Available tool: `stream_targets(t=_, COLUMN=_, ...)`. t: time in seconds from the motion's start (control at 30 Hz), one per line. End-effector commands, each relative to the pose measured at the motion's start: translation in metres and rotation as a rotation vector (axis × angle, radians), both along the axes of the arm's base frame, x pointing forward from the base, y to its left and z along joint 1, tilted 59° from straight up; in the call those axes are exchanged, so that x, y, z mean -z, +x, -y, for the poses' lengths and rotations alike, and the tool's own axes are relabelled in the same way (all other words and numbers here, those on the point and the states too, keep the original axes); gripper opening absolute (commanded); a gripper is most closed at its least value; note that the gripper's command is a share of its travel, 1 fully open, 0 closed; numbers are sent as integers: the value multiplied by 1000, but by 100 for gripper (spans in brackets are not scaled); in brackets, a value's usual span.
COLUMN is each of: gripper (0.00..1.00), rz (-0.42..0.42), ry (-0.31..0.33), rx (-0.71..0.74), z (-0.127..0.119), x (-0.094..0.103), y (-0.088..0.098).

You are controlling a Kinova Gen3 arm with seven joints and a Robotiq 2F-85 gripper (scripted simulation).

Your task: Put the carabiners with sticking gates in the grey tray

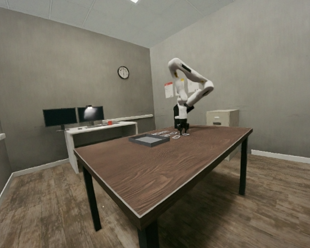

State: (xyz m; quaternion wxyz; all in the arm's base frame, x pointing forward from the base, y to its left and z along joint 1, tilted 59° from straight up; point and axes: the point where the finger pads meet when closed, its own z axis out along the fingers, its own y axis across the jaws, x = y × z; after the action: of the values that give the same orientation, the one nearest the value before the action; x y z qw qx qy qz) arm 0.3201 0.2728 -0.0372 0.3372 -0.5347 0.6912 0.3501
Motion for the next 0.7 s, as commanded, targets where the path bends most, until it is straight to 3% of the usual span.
stream_targets(t=0.0, gripper=63, rz=1, ry=0, rx=1, z=0, x=0, y=1)
stream_targets(t=0.67, gripper=61, rz=1, ry=0, rx=1, z=0, x=0, y=0)
